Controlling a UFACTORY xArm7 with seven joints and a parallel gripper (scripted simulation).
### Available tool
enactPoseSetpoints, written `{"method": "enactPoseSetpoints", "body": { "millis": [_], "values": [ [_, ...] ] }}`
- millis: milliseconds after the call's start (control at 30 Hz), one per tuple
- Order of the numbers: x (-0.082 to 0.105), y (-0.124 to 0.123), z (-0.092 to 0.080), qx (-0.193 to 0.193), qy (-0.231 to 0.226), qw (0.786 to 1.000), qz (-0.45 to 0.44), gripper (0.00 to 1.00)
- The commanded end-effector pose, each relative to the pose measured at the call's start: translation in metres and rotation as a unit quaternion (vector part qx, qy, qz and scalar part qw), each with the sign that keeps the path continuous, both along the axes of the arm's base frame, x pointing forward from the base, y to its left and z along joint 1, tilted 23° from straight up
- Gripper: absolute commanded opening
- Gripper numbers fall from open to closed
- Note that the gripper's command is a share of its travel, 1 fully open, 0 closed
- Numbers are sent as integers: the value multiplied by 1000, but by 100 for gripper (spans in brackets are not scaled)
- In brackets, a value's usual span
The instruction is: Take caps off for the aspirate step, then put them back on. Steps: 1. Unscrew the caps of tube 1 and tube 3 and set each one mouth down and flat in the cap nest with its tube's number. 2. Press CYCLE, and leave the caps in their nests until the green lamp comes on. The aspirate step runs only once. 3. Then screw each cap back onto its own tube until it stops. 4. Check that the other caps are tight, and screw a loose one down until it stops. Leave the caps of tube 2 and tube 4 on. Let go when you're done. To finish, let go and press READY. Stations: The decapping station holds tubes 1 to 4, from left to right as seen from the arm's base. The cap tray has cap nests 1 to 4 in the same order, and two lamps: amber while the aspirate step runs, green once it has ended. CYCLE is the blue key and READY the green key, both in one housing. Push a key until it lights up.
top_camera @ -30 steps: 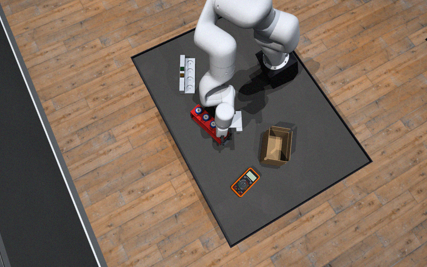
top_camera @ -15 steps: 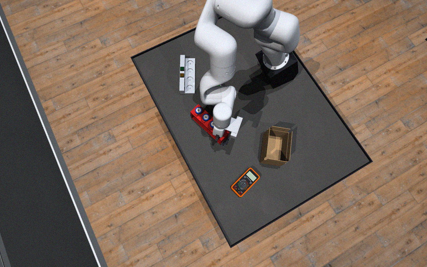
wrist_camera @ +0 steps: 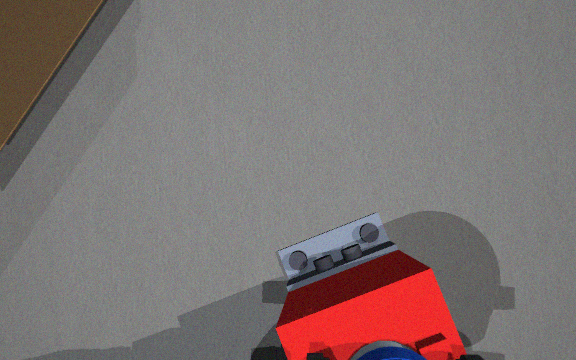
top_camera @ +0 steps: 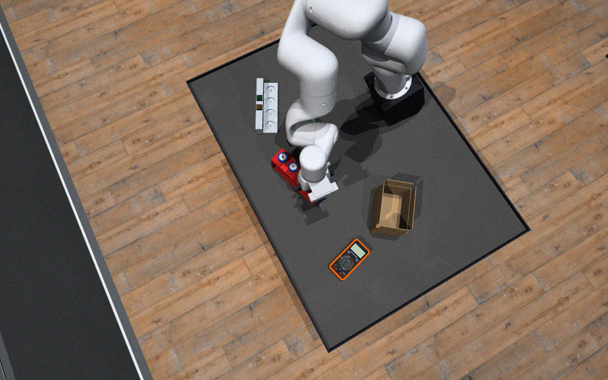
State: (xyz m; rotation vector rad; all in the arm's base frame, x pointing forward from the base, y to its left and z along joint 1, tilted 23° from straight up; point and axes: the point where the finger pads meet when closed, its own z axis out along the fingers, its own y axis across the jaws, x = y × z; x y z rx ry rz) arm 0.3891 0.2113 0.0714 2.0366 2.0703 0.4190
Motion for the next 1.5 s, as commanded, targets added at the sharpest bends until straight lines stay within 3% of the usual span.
{"method": "enactPoseSetpoints", "body": {
  "millis": [0,67,367,400,867,1133,1300,1467],
  "values": [
    [1,1,1,35,-23,990,-133,46],
    [1,1,1,55,-21,981,-182,46],
    [1,1,1,58,-22,979,-192,46],
    [1,1,1,58,-22,979,-192,0],
    [1,1,1,58,-22,979,-192,0],
    [0,1,1,-16,-31,999,-8,0],
    [0,1,1,-44,-33,997,62,0],
    [0,1,1,-89,-38,979,177,0]
  ]
}}
